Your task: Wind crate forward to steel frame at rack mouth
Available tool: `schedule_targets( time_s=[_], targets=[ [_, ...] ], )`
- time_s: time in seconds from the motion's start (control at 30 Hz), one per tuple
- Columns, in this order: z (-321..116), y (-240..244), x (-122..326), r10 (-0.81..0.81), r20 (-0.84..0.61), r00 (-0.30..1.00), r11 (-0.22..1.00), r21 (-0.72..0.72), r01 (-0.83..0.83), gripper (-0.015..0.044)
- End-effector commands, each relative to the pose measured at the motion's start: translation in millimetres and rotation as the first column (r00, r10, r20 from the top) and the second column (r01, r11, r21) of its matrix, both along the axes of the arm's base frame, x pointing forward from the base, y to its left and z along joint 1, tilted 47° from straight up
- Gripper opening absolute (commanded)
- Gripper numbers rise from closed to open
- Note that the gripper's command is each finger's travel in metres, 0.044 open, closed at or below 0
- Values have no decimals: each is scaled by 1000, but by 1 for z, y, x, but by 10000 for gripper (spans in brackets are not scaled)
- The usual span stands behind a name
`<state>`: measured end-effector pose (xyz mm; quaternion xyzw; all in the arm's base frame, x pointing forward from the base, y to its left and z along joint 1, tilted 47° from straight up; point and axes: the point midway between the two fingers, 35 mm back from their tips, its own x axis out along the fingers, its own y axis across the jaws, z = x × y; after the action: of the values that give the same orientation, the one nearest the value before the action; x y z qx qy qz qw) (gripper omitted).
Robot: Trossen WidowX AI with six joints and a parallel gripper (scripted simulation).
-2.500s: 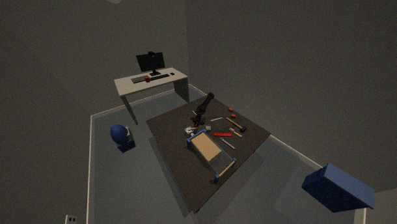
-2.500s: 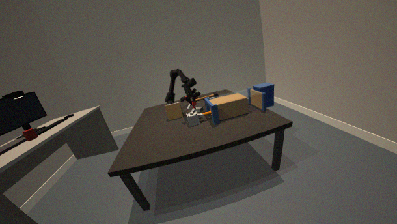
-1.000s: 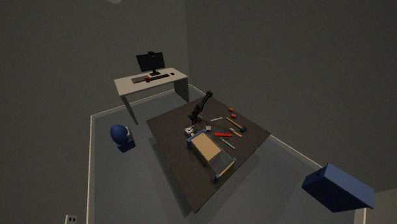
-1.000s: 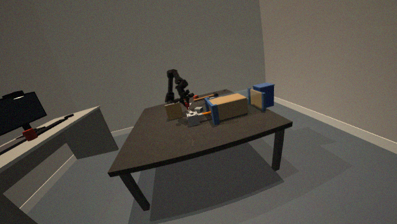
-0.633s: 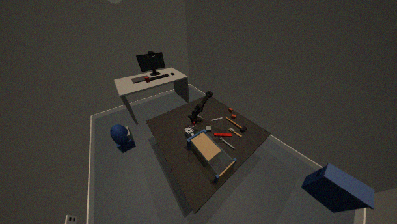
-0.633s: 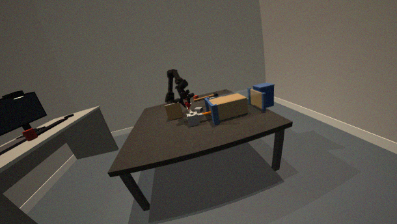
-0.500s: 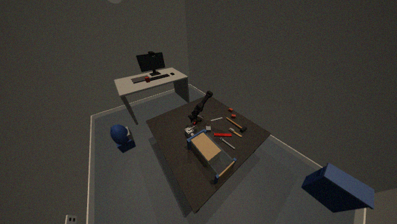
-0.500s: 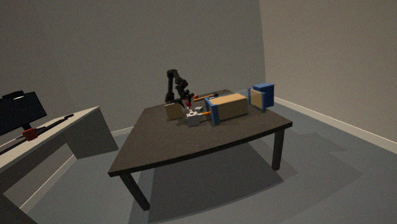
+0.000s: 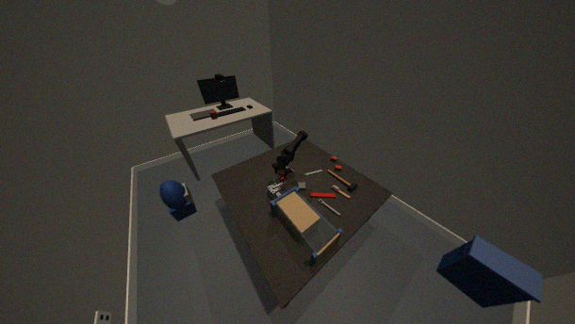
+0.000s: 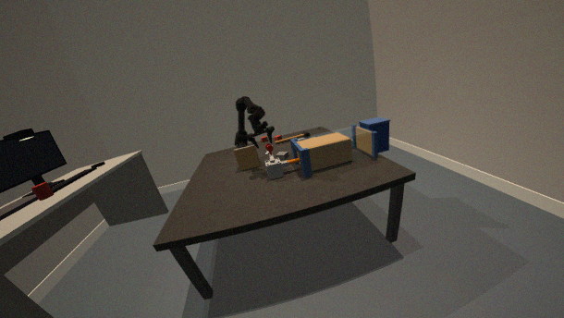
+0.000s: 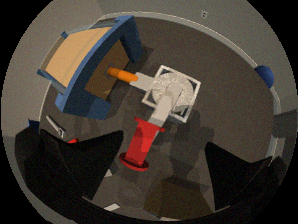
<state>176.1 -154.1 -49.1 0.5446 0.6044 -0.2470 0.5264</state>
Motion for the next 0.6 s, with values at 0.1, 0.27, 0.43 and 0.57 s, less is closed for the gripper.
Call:
schedule_targets(
  time_s=[0.1, 0.27, 0.43, 0.57],
  targets=[
    [18, -18, 0, 1, 6, 1000, 1000, -15, -1, 440],
    [18, -18, 0, 1, 6, 1000, 1000, -15, -1, 440],
    [30, -23, -5, 1, 4, 1000, 1000, -15, -1, 440],
    [64, -35, -24, 1, 2, 1000, 1000, -14, -1, 440]
  ],
)
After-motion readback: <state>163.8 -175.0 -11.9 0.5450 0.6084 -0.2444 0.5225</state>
